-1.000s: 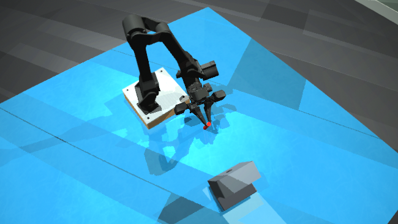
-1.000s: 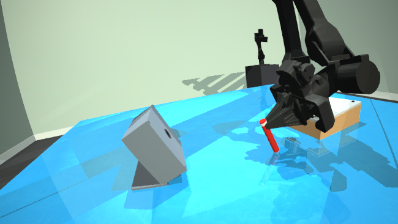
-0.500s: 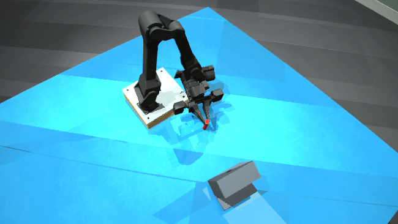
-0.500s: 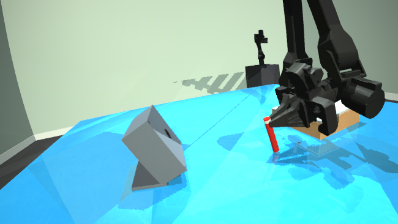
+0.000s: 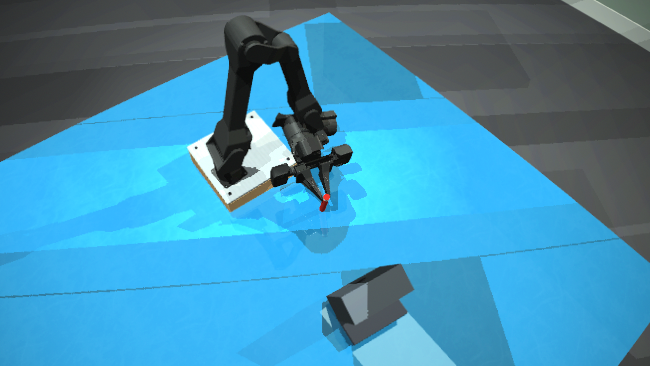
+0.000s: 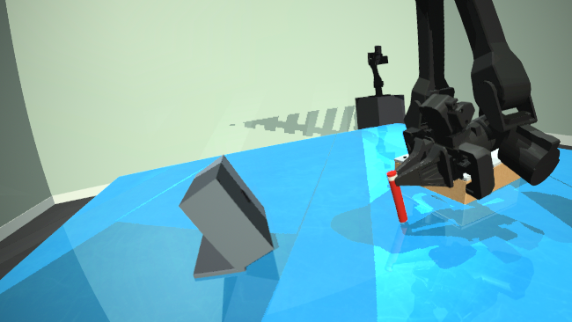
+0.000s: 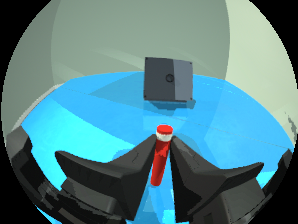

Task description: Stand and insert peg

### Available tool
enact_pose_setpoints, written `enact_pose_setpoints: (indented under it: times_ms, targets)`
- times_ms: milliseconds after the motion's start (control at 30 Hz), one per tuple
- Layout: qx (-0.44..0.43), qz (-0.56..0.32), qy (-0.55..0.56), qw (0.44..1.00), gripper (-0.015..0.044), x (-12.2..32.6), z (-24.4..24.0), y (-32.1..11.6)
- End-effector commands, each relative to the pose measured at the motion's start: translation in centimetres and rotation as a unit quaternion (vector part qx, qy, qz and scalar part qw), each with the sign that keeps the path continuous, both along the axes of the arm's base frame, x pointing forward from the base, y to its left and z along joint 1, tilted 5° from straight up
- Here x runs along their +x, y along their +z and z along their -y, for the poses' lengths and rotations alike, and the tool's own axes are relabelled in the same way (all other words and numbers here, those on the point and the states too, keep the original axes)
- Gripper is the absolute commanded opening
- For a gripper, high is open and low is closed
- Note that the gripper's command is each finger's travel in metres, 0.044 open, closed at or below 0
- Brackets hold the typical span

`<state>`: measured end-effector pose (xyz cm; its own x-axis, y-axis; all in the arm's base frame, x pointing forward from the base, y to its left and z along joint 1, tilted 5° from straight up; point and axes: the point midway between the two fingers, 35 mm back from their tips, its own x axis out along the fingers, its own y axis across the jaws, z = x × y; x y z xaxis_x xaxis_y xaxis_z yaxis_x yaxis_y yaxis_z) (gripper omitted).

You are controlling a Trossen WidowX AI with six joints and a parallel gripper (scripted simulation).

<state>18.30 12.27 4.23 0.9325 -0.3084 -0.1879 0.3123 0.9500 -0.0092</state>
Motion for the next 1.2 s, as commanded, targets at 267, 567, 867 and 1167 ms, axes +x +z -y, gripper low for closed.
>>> enact_pose_setpoints:
  times_ms: [267,567,867,1167]
  targets:
    - [0.003,0.001,0.000,1.000,0.0049,0.03,-0.06,-0.41]
    - [0.003,0.002,0.000,1.000,0.0049,-0.11,-0.13,-0.44]
    - [0.001,0.004,0.001,1.000,0.0049,-0.33,-0.11,-0.60]
    - [-0.001,0.009,0.003,1.000,0.0049,-0.50,-0.13,-0.69]
